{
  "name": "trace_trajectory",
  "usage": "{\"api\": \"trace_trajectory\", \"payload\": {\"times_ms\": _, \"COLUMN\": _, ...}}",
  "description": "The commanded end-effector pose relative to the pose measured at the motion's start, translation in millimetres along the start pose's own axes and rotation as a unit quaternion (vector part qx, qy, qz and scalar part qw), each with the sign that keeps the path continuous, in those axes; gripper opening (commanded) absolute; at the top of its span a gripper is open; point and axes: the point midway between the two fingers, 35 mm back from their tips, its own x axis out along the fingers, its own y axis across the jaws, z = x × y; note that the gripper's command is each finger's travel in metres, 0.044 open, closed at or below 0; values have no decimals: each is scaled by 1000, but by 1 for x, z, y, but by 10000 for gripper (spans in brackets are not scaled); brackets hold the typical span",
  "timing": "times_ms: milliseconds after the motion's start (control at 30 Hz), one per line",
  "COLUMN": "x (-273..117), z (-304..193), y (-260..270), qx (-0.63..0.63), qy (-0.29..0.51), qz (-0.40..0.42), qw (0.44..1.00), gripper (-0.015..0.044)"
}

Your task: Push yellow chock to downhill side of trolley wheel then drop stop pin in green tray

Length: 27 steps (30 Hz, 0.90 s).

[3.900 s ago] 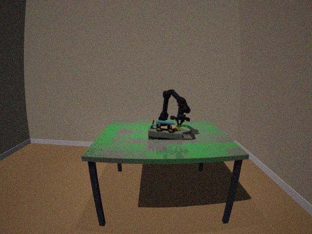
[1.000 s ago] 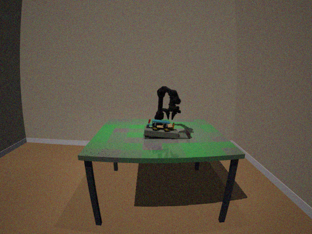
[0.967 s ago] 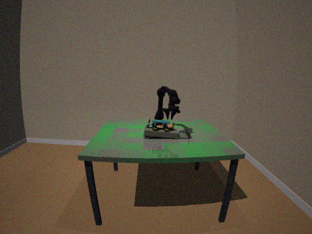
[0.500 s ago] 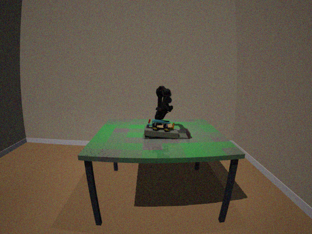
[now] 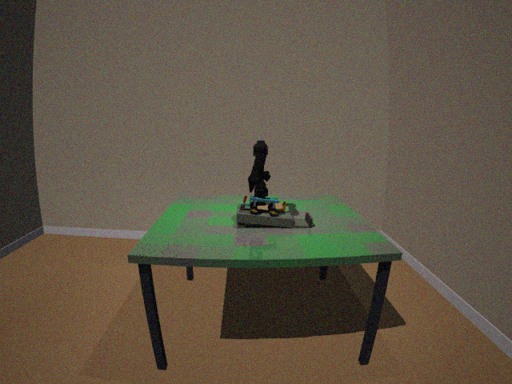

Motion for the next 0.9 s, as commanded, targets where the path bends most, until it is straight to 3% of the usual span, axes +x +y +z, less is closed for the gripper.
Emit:
{"api": "trace_trajectory", "payload": {"times_ms": 0, "x": 1, "z": -18, "y": 1, "qx": -57, "qy": 10, "qz": 7, "qw": 998, "gripper": 190}}
{"api": "trace_trajectory", "payload": {"times_ms": 867, "x": 26, "z": -18, "y": 1, "qx": -57, "qy": 10, "qz": 7, "qw": 998, "gripper": 190}}
